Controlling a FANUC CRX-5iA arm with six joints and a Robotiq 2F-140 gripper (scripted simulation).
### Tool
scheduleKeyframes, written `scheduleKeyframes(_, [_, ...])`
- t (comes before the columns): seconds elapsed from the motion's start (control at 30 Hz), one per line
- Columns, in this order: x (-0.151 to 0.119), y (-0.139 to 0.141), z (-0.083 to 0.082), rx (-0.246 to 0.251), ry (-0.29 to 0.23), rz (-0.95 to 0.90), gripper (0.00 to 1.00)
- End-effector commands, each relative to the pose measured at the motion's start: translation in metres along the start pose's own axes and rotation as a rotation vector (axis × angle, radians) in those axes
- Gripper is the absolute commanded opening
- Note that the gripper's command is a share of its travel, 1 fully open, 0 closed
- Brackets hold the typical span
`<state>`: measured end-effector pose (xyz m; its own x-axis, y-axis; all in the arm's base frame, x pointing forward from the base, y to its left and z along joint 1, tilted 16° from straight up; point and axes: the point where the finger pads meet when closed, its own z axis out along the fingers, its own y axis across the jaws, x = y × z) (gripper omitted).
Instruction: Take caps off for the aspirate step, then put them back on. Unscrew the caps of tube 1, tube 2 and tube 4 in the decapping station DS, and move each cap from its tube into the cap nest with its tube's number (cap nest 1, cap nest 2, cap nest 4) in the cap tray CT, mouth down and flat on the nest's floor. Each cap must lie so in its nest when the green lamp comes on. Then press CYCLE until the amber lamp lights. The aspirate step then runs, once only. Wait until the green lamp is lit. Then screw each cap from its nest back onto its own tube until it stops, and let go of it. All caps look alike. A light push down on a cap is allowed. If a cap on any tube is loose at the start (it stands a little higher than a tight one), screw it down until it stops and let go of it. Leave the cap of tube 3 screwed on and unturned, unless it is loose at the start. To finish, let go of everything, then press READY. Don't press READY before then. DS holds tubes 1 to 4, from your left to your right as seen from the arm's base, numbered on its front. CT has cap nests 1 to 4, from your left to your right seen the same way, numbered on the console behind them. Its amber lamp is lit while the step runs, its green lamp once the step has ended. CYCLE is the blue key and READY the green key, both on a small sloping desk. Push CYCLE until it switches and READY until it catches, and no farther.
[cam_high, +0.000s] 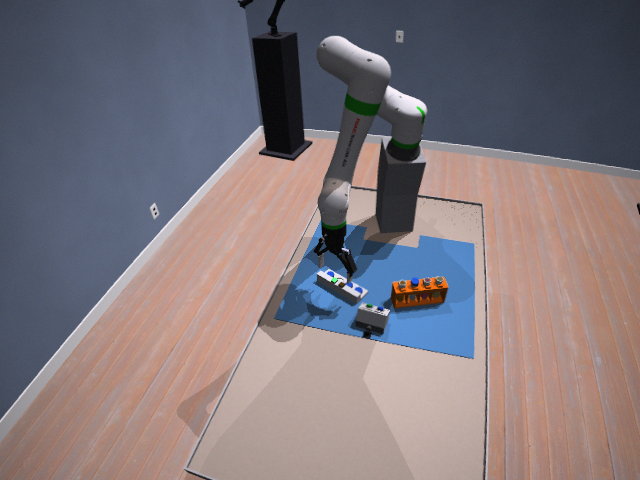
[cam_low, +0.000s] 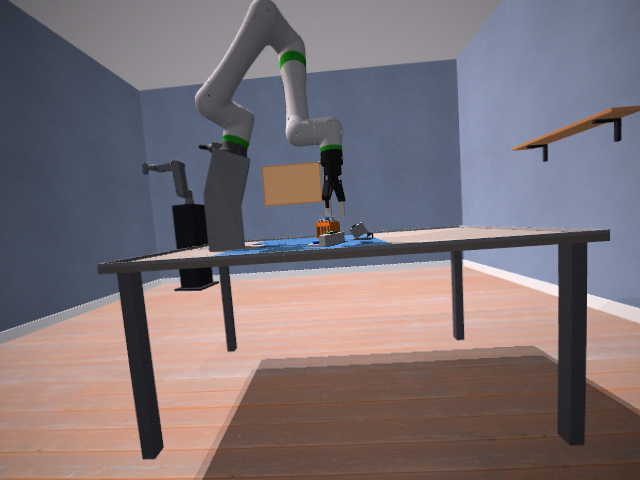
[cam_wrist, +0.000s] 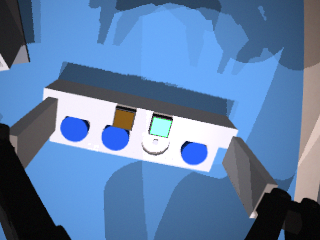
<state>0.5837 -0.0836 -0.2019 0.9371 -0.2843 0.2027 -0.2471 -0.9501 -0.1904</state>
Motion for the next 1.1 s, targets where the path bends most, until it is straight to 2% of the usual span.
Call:
scheduleKeyframes(0.0, [0.0,0.0,0.0,0.0,0.0,0.0,1.0])
scheduleKeyframes(0.37, [0.0,0.0,0.0,0.0,0.0,0.0,1.0])
scheduleKeyframes(0.4, [-0.004,-0.006,-0.004,0.0,0.0,0.0,0.29])
scheduleKeyframes(0.5, [-0.017,-0.023,-0.017,0.0,0.0,0.0,0.29])
scheduleKeyframes(0.57, [-0.017,-0.023,-0.017,0.0,0.0,0.0,0.29])
scheduleKeyframes(0.93, [-0.059,-0.078,-0.059,0.0,0.0,0.0,0.29])
scheduleKeyframes(1.07, [-0.059,-0.078,-0.059,0.0,0.0,0.0,0.29])
